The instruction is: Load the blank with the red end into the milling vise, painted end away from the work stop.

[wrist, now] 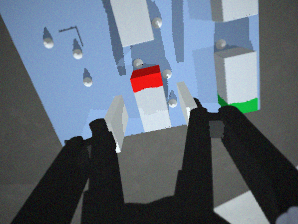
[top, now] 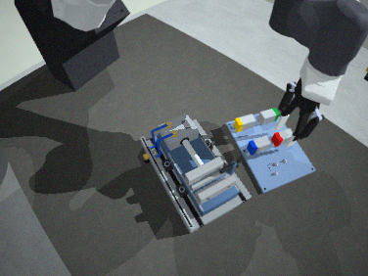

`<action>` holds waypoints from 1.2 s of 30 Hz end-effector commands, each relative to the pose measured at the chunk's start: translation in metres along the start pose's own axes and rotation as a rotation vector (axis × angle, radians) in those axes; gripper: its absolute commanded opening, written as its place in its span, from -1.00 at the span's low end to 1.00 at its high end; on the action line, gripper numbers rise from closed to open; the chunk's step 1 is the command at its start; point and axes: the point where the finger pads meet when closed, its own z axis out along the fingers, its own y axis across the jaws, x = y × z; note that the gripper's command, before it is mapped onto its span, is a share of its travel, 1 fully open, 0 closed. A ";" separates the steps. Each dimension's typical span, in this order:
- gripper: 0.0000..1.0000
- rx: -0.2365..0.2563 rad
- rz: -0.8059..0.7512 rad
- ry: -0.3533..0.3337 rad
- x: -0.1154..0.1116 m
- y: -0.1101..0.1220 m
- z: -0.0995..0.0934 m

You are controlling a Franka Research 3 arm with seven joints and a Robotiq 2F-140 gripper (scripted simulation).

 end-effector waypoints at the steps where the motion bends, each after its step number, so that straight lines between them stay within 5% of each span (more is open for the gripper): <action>1: -0.23 0.000 0.000 0.001 0.000 0.000 -0.001; 22: -0.23 0.000 0.000 0.001 0.000 0.001 0.002; 23: -1.00 -0.002 0.000 0.001 0.000 0.001 0.001; 36: -1.00 -0.002 0.000 0.001 0.000 0.001 0.001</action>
